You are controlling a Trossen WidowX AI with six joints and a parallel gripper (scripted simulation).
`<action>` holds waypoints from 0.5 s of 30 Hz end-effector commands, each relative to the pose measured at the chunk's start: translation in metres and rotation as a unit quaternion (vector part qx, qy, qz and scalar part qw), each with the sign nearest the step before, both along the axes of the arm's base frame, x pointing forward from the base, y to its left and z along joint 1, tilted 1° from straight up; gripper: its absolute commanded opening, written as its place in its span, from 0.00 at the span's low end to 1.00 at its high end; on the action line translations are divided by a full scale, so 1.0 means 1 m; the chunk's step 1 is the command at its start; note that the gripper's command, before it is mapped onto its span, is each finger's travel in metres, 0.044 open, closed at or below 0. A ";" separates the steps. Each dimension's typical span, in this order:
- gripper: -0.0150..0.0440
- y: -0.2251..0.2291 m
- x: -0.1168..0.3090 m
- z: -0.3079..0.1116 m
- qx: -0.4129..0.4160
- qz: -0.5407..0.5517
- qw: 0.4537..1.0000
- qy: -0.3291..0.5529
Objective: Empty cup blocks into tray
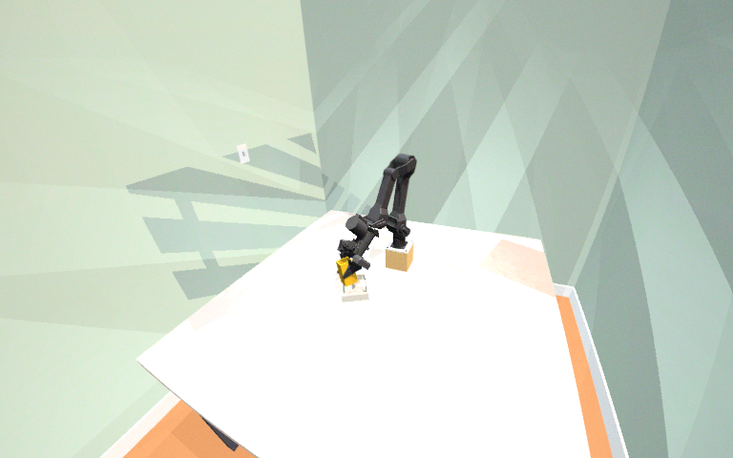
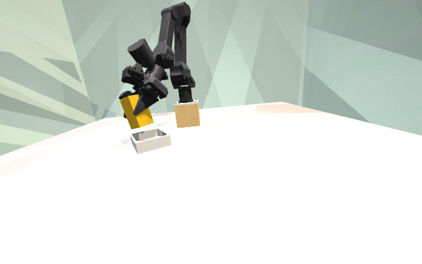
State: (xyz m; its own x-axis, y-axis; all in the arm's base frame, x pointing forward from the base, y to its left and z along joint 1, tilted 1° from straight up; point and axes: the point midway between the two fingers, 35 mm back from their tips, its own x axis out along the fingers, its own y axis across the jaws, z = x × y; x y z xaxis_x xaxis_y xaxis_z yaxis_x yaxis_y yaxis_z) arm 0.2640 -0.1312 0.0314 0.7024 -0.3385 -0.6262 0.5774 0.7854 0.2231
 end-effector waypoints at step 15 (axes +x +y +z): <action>0.25 -0.001 0.002 -0.005 0.135 -0.124 0.981 -0.067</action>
